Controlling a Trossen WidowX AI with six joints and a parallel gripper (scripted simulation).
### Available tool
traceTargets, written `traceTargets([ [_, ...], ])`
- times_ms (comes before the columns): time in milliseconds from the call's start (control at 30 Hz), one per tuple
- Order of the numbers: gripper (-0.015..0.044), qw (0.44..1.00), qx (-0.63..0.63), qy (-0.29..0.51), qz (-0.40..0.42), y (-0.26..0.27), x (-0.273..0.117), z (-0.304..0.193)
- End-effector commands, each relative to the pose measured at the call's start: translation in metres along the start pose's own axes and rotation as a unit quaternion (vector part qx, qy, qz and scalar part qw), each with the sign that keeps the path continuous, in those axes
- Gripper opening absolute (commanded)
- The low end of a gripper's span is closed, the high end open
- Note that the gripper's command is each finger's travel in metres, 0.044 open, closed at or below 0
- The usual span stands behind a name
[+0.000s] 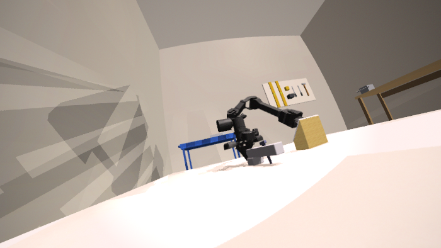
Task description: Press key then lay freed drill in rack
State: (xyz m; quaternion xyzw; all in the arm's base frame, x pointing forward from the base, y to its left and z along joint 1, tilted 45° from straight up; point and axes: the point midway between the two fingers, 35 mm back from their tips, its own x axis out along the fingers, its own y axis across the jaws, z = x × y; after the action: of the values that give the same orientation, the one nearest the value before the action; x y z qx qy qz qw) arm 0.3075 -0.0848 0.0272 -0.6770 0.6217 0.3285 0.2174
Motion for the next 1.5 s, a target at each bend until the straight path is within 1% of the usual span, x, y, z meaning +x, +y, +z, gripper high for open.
traceTargets([
  [0, 0.0, 1.0, 0.0, 0.002, -0.001, -0.001, -0.001, -0.007],
  [867, 0.0, 1.0, 0.0, 0.003, -0.001, -0.003, -0.004, -0.043],
  [900, 0.0026, 1.0, -0.001, 0.002, 0.004, -0.001, 0.0, -0.035],
  [1400, 0.042, 1.0, 0.0, 0.003, -0.001, -0.001, 0.0, -0.032],
  [1433, 0.044, 1.0, 0.0, 0.003, -0.001, -0.002, 0.0, -0.032],
  [1467, 0.044, 1.0, 0.0, 0.003, -0.001, -0.002, 0.0, -0.032],
])
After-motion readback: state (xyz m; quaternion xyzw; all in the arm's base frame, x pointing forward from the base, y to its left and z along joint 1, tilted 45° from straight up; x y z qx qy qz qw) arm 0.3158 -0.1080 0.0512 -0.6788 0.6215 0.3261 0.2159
